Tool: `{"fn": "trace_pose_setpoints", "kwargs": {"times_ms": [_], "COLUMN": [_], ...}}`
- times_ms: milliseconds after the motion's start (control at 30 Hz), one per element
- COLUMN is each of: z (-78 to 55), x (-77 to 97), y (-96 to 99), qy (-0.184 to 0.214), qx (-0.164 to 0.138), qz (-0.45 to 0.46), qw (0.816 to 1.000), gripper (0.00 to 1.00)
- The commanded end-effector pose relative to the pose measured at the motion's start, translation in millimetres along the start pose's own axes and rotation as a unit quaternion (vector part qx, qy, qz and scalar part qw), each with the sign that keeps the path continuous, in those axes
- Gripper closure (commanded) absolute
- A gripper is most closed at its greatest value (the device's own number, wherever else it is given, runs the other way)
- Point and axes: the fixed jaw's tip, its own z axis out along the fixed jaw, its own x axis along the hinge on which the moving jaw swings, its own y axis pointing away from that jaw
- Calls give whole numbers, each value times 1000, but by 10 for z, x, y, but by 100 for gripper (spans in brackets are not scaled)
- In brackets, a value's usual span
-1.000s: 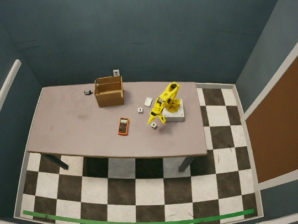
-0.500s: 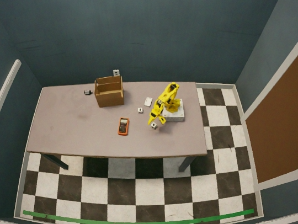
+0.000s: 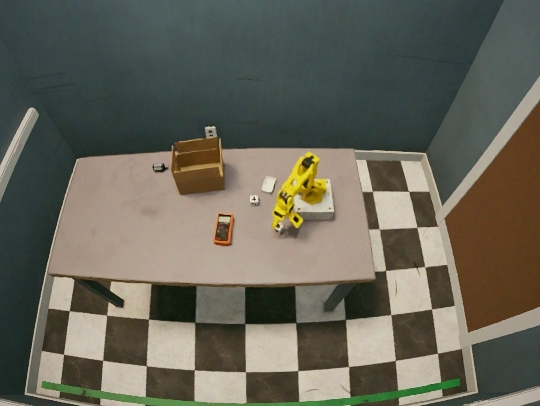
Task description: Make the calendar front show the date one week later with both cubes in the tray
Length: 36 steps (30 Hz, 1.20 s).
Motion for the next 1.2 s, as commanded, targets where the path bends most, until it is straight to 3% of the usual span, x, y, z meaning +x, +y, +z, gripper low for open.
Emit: {"fn": "trace_pose_setpoints", "kwargs": {"times_ms": [0, 1167], "z": [96, 135], "x": [-2, 14], "y": [114, 160], "qy": [-4, -6], "qx": [-36, -54], "qz": [-2, 4], "qw": [999, 999], "gripper": [65, 65]}}
